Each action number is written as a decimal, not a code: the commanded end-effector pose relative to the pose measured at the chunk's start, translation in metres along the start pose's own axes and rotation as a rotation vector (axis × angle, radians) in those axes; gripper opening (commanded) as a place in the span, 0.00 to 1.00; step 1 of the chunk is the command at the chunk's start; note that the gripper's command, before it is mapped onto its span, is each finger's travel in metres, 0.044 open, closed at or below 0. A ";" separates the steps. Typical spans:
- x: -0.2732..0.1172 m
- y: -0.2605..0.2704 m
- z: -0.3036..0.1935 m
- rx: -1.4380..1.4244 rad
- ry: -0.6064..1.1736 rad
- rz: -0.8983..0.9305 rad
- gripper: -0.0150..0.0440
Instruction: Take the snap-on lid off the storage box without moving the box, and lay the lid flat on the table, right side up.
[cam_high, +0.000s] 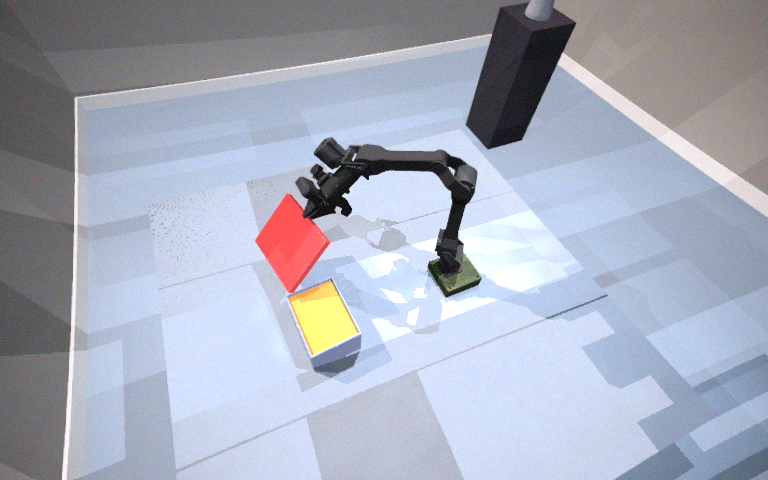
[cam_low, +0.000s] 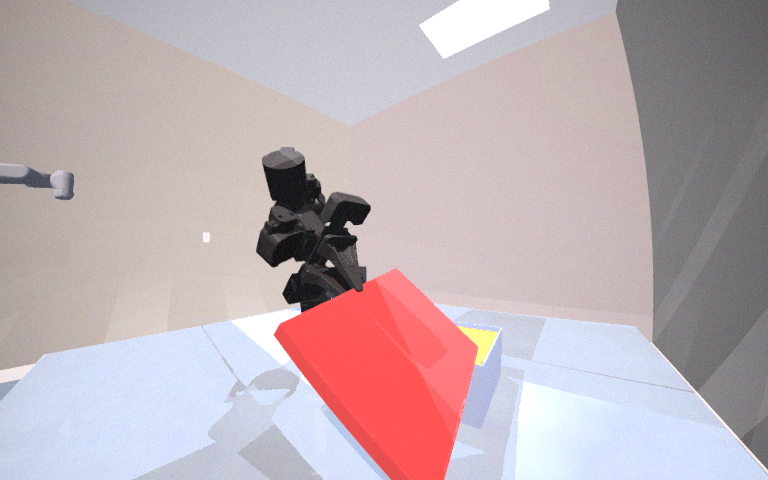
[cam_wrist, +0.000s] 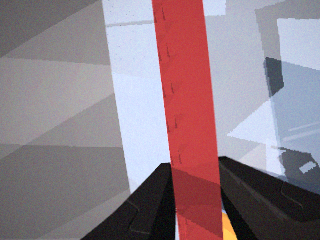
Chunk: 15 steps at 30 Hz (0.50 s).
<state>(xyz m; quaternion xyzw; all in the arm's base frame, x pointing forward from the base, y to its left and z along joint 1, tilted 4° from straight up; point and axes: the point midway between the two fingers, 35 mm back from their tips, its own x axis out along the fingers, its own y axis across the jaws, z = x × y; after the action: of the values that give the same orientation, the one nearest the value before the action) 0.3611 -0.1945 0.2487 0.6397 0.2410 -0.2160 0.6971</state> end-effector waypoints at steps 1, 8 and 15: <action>-0.004 0.006 0.010 -0.013 -0.001 0.019 0.25; -0.005 0.006 0.024 -0.014 -0.002 0.018 0.25; -0.006 0.005 0.038 -0.015 -0.003 0.018 0.25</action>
<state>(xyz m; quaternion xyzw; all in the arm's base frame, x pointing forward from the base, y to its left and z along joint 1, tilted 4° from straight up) 0.3608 -0.2242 0.2511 0.6390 0.2408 -0.2163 0.6978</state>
